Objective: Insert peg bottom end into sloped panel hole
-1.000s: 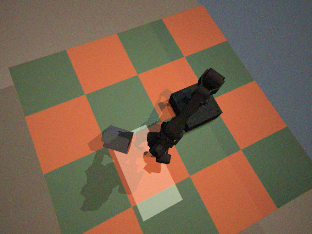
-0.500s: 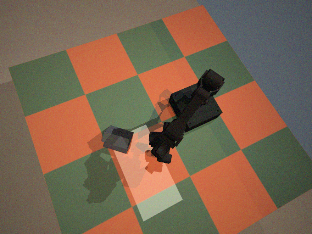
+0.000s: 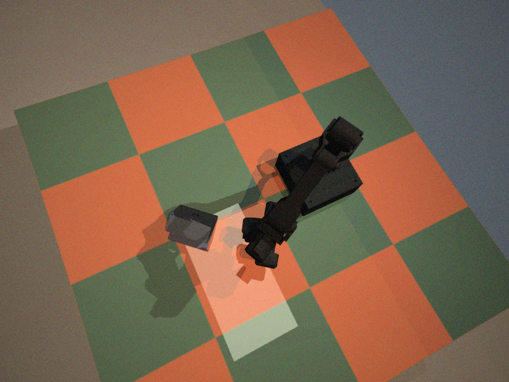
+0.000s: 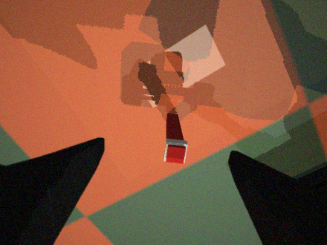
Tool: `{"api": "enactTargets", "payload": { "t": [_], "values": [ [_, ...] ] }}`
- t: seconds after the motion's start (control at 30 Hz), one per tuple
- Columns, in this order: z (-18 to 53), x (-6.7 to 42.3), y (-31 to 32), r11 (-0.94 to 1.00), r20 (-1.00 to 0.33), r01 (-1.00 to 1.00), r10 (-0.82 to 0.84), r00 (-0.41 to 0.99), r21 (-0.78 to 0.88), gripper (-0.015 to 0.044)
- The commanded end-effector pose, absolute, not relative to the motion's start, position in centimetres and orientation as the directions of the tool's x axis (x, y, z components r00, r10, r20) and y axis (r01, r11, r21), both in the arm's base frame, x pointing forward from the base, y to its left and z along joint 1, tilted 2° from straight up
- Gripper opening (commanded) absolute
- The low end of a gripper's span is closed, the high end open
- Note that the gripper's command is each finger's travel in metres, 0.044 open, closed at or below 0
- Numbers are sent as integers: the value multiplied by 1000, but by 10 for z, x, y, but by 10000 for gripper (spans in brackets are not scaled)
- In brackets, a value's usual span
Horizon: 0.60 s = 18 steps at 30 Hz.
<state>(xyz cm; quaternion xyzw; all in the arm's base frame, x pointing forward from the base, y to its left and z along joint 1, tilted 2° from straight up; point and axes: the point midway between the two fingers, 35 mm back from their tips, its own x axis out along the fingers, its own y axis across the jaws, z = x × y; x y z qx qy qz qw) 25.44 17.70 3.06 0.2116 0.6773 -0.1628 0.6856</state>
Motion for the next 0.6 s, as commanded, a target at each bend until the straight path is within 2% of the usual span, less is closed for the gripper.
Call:
{"api": "enactTargets", "payload": {
  "t": [0.0,0.57],
  "values": [
    [20,253,175,855,-998,516,54,23,58,440],
    [-7,252,175,855,-998,516,53,23,58,440]
  ]
}}
